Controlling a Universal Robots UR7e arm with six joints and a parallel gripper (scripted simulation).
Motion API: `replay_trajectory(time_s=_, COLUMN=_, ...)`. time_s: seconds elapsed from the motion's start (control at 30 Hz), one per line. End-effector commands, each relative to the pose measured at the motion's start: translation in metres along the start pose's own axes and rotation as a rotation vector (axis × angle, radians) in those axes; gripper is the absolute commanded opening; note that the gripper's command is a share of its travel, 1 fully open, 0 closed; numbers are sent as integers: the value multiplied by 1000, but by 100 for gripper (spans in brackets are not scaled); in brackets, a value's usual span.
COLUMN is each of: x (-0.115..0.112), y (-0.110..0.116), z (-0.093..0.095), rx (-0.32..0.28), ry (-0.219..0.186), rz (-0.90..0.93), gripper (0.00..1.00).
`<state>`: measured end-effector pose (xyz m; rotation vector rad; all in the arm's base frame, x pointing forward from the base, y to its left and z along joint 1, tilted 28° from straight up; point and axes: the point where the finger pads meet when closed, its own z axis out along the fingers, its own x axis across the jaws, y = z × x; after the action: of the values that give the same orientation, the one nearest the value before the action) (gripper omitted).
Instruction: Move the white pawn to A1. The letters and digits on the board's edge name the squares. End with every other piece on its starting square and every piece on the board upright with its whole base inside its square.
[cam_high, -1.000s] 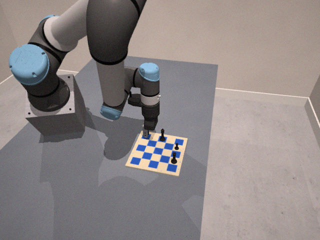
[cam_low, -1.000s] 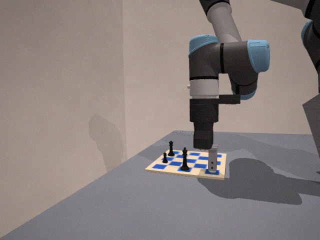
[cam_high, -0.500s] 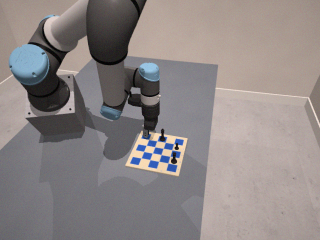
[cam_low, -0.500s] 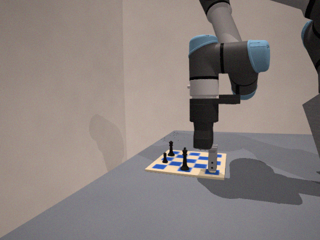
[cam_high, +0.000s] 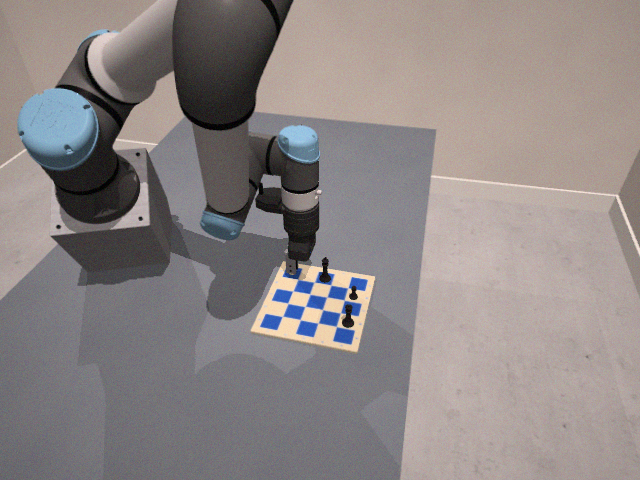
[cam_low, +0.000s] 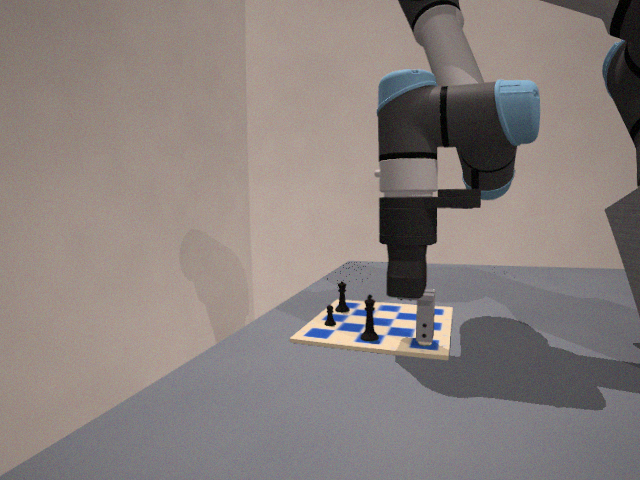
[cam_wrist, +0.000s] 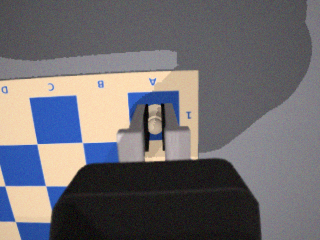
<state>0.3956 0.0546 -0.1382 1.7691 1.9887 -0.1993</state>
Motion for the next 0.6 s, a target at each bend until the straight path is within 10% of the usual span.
replay_trajectory(time_s=0.0, x=0, y=2, z=0, rx=-3, ry=0, rz=2, gripper=0)
replay_trajectory(time_s=0.23, x=0, y=2, z=0, rx=-3, ry=0, rz=2, gripper=41)
replay_trajectory(time_s=0.37, x=0, y=2, z=0, rx=-3, ry=0, rz=2, gripper=41)
replay_trajectory(time_s=0.57, x=0, y=2, z=0, rx=-3, ry=0, rz=2, gripper=68)
